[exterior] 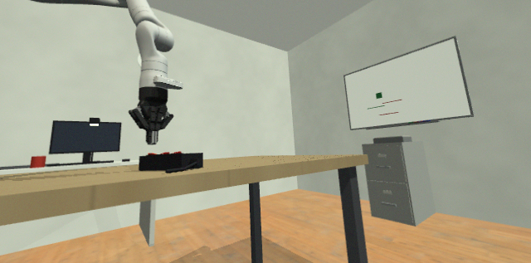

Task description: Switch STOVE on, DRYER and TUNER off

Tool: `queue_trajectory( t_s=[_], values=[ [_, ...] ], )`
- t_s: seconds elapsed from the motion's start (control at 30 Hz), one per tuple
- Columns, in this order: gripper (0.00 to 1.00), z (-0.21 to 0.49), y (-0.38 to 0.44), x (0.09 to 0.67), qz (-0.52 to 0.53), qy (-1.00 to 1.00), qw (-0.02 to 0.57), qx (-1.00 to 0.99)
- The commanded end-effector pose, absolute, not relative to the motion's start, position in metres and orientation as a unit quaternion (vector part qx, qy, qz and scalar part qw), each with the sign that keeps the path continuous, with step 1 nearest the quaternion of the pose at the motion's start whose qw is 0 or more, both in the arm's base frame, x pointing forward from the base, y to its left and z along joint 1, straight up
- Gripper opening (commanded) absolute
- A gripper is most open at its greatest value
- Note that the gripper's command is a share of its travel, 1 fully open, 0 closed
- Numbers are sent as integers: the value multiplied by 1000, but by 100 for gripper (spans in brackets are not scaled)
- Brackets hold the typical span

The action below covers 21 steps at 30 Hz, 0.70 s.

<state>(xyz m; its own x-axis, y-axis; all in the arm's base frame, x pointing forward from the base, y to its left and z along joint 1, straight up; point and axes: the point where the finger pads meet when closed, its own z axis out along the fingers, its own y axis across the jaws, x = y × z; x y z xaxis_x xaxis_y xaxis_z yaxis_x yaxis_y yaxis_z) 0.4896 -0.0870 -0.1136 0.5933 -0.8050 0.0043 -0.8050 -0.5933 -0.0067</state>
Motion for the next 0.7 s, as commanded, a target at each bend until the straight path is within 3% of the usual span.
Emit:
queue_trajectory(
  t_s=[0.0, 0.67],
  values=[
    [0, -118, -88, 488, -2, 452, 1, -892],
    [0, -131, -88, 489, -2, 452, 1, -892]
  ],
)
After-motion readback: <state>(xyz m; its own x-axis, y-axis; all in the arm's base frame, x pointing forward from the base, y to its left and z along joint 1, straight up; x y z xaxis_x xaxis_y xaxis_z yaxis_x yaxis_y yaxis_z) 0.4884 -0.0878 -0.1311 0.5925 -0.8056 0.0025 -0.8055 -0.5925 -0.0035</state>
